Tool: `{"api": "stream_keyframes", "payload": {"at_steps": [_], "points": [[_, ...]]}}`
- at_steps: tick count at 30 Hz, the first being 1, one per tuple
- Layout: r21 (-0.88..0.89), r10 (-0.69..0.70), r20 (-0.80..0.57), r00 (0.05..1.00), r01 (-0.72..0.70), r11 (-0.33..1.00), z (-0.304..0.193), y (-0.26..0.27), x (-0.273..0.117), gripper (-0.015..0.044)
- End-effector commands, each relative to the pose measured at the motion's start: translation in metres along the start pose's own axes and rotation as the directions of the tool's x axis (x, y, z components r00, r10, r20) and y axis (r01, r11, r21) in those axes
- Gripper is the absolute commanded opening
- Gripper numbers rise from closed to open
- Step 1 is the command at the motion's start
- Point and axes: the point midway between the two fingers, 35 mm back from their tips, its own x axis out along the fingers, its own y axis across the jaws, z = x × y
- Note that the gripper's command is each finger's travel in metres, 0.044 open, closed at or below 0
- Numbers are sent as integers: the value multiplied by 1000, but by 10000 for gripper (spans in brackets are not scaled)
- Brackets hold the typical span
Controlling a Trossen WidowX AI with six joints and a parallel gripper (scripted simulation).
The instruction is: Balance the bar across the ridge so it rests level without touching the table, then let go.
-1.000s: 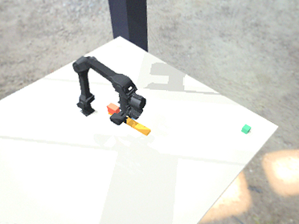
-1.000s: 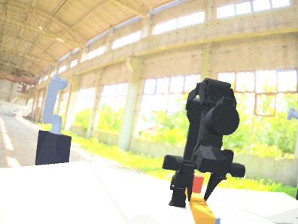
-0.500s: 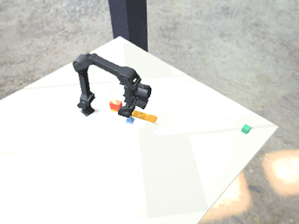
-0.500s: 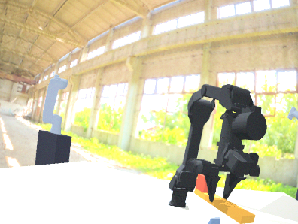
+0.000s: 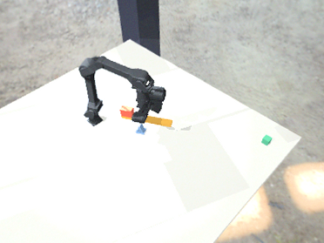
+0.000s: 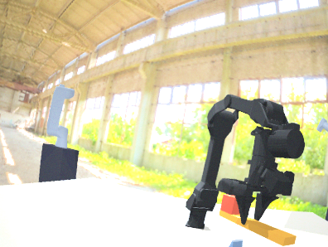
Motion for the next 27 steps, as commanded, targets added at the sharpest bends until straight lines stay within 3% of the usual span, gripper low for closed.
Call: {"api": "stream_keyframes", "payload": {"at_steps": [1,27], "points": [[-1,2,-3,1000,-2,1000,0,2,6,0],[-2,2,-3,1000,-2,1000,-1,3,38,0]]}}
